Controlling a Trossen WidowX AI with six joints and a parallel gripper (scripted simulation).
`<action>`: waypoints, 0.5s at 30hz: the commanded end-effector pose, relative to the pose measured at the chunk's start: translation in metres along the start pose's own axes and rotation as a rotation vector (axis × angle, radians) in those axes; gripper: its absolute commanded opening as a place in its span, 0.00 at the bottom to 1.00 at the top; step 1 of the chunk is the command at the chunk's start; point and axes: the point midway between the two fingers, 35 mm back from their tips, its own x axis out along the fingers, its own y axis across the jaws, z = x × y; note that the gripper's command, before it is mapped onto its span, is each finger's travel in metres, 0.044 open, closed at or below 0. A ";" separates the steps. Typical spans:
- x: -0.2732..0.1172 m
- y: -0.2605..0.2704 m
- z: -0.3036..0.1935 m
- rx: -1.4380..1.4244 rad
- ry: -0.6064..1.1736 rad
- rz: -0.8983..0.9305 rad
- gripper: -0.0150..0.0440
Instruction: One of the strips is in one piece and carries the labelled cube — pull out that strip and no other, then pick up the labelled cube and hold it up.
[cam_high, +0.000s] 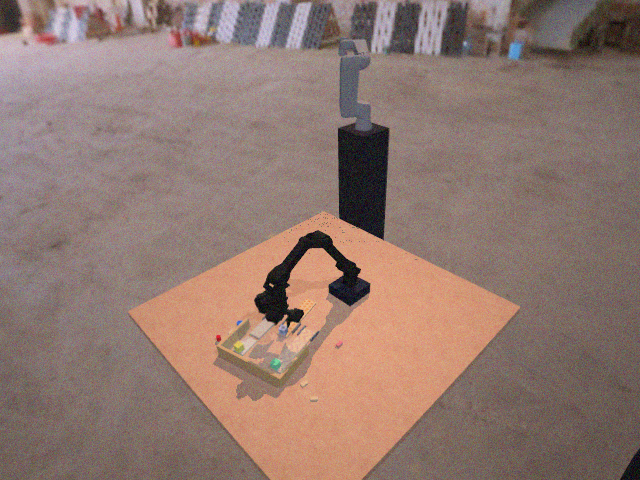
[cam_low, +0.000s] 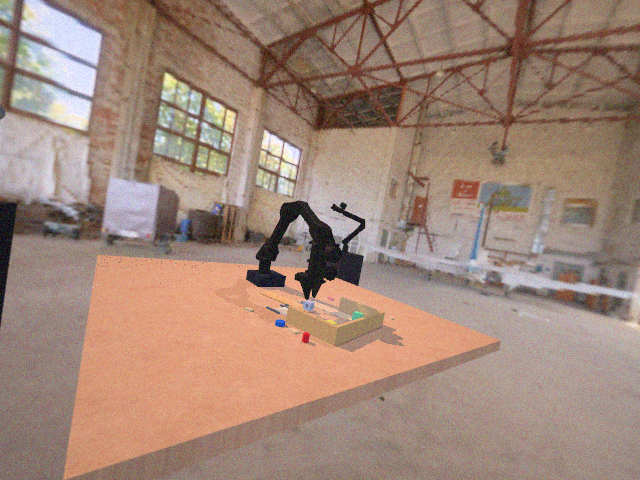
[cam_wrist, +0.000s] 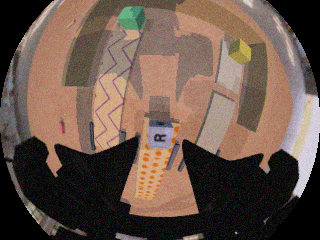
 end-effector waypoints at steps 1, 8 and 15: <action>0.010 0.000 -0.001 0.004 0.009 0.003 0.68; 0.022 0.000 -0.001 0.004 0.009 0.003 0.68; 0.033 0.000 -0.001 0.004 0.010 0.003 0.68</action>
